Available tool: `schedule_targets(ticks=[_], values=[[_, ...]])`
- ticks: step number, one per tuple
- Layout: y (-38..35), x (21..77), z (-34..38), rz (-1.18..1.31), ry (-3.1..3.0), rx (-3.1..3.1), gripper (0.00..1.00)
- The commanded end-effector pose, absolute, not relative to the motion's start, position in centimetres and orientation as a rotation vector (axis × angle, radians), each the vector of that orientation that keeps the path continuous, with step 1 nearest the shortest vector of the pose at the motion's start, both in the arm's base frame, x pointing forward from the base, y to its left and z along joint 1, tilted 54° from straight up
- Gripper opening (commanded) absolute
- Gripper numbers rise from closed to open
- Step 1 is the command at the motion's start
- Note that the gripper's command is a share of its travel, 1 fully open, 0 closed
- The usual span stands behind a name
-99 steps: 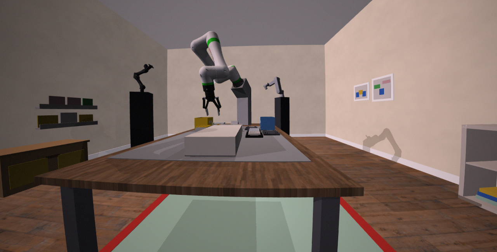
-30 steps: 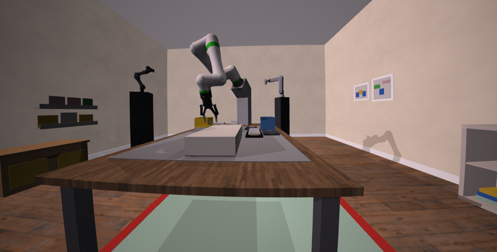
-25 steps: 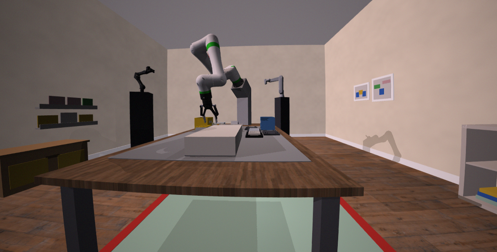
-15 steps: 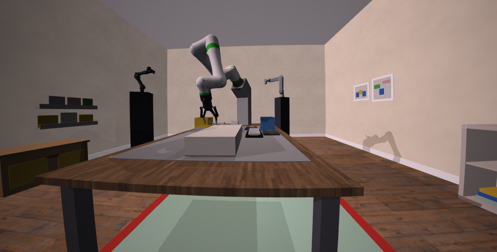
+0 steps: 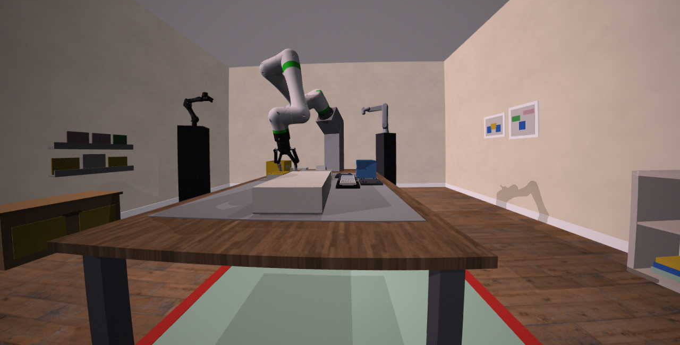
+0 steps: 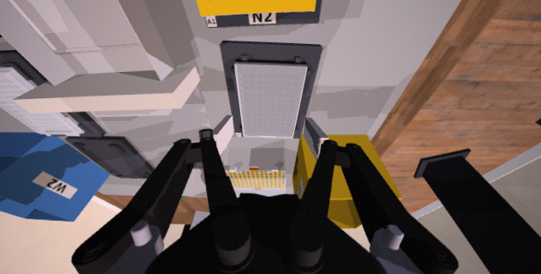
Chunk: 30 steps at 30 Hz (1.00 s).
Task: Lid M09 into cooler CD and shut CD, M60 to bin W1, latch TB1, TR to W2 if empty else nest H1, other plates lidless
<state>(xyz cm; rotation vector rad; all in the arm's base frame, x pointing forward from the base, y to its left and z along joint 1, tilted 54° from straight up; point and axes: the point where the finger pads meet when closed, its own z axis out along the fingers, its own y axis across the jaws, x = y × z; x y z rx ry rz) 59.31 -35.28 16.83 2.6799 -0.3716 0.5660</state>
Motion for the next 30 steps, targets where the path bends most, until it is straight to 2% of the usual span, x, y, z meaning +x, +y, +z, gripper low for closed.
schedule_targets(ticks=[1, 30], values=[[-35.5, 59.7, 16.5, 0.566, -0.372, 2.68, 0.66], [-36.7, 61.5, 15.0, 0.566, -0.372, 2.68, 0.66]])
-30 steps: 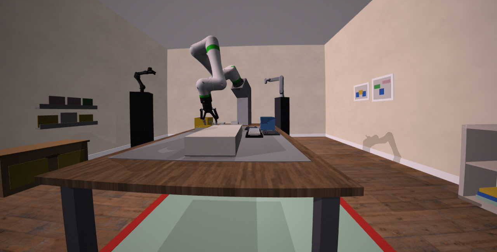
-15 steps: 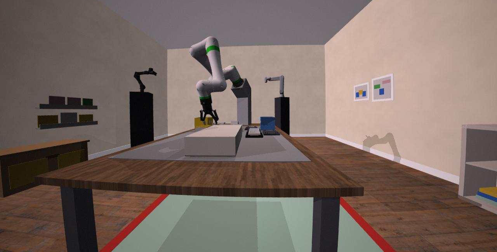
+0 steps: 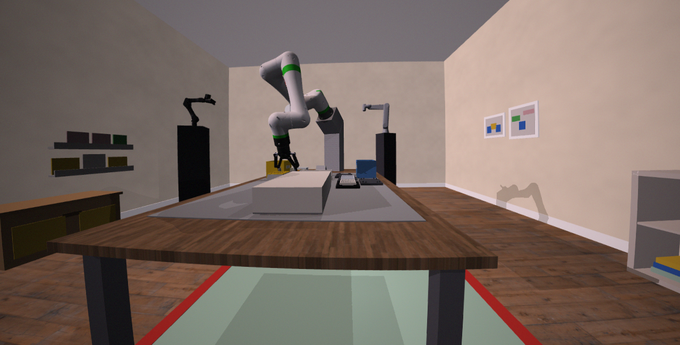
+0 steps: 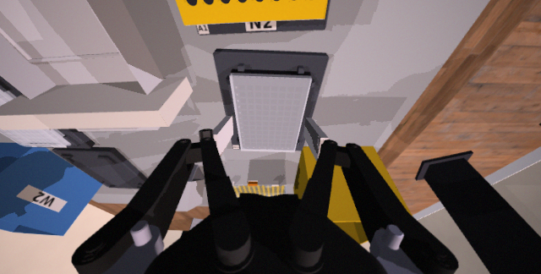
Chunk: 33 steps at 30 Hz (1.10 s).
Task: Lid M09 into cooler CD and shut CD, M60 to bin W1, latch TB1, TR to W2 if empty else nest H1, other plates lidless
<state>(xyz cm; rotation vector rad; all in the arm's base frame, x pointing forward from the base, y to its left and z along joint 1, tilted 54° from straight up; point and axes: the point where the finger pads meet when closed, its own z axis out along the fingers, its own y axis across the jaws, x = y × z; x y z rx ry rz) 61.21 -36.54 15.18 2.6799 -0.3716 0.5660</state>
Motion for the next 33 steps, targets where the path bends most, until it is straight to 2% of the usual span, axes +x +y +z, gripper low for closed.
schedule_targets(ticks=[1, 10, 33], values=[[-36.72, 61.5, 14.96, 0.566, -0.372, 2.68, 0.66], [-36.72, 61.5, 14.96, 0.566, -0.372, 2.68, 0.66], [-36.72, 61.5, 14.96, 0.566, -0.372, 2.68, 0.56]])
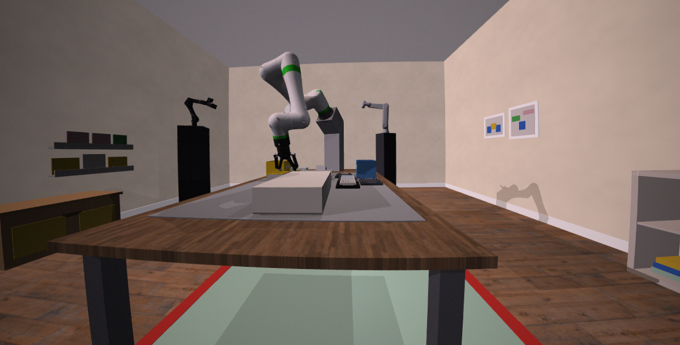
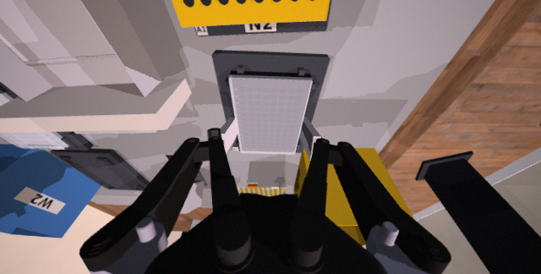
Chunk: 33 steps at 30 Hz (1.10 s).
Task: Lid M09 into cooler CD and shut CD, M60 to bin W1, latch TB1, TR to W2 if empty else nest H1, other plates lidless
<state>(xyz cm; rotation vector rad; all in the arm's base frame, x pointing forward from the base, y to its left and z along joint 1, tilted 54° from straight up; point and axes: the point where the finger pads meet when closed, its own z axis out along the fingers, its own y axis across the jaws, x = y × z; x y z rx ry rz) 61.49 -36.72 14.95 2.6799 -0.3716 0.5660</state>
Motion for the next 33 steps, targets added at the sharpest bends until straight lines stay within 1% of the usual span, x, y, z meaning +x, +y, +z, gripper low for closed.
schedule_targets(ticks=[1, 3, 4, 33], values=[[-36.72, 61.5, 14.96, 0.566, -0.372, 2.68, 0.56], [-36.72, 61.5, 14.96, 0.566, -0.372, 2.68, 0.55], [-36.72, 61.5, 14.96, 0.566, -0.372, 2.68, 0.0], [-36.7, 61.48, 14.98, 0.566, -0.372, 2.68, 0.0]])
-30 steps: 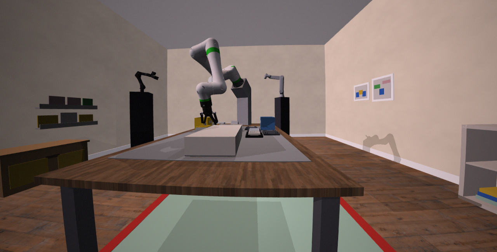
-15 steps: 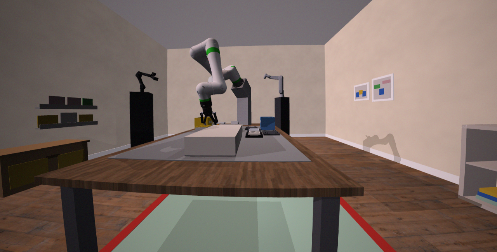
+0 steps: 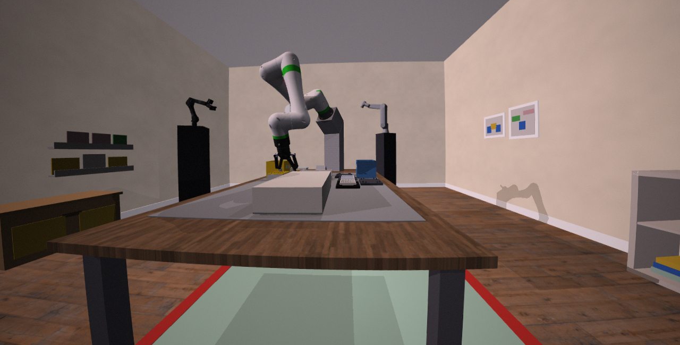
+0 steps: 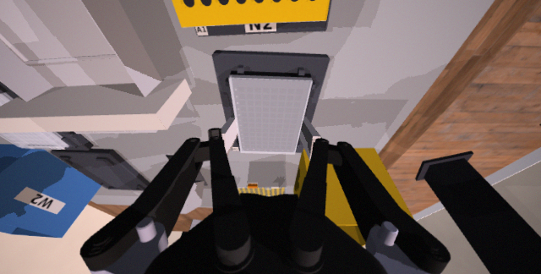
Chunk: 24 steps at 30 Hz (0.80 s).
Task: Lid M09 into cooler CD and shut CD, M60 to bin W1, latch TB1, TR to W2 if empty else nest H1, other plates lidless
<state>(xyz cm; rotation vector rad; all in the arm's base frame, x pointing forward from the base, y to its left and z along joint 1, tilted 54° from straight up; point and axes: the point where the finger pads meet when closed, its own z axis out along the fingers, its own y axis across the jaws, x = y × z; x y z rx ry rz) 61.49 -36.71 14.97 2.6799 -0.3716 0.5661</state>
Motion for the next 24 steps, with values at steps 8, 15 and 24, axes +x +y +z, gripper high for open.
schedule_targets(ticks=[8, 15, 24], values=[[-36.59, 61.3, 15.13, 0.566, -0.372, 2.68, 0.0], [-36.51, 61.18, 15.23, 0.566, -0.372, 2.68, 0.0], [-36.38, 60.98, 15.41, 0.566, -0.372, 2.68, 0.0]])
